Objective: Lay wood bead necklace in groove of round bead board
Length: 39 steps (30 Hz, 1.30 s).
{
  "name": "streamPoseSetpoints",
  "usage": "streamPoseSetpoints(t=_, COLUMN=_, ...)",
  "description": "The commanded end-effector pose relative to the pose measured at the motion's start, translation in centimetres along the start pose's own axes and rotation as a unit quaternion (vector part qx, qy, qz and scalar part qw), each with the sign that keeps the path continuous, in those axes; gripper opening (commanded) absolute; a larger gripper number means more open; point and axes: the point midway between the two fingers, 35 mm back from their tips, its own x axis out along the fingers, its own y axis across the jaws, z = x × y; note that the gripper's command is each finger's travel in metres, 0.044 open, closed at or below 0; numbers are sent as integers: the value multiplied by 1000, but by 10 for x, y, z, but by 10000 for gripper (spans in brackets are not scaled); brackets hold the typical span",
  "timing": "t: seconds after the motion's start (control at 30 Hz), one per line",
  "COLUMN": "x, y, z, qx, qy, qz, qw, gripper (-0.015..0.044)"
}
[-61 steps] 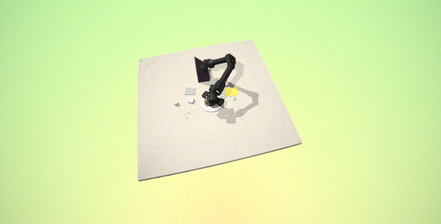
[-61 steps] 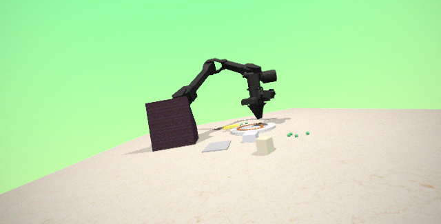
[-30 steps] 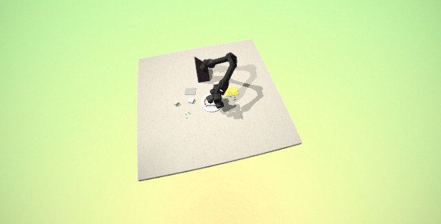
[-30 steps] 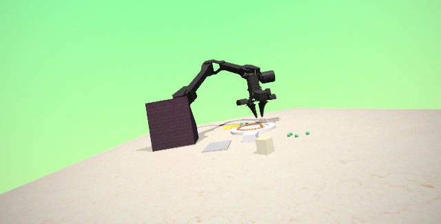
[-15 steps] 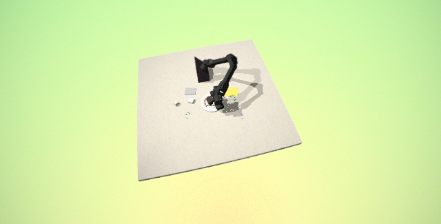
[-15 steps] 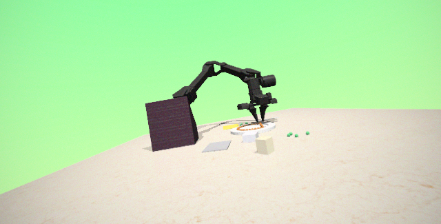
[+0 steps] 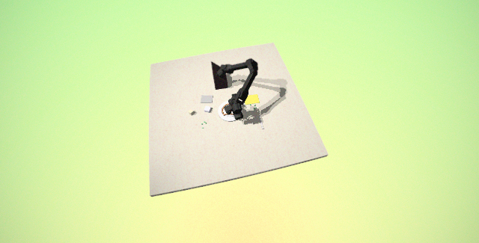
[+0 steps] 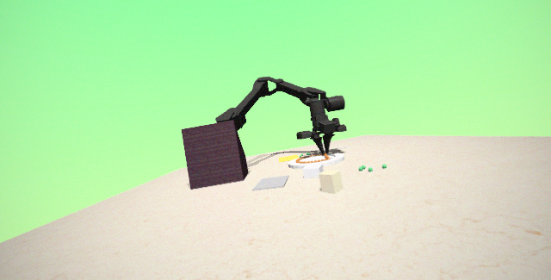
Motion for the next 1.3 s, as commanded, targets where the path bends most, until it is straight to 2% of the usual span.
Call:
streamPoseSetpoints(t=0.0, x=0, y=0, z=0, qx=0, qy=0, qz=0, qw=1000, gripper=0)
streamPoseSetpoints(t=1.27, x=-7, y=0, z=0, qx=4, qy=1, qz=1, qw=1000, gripper=0)
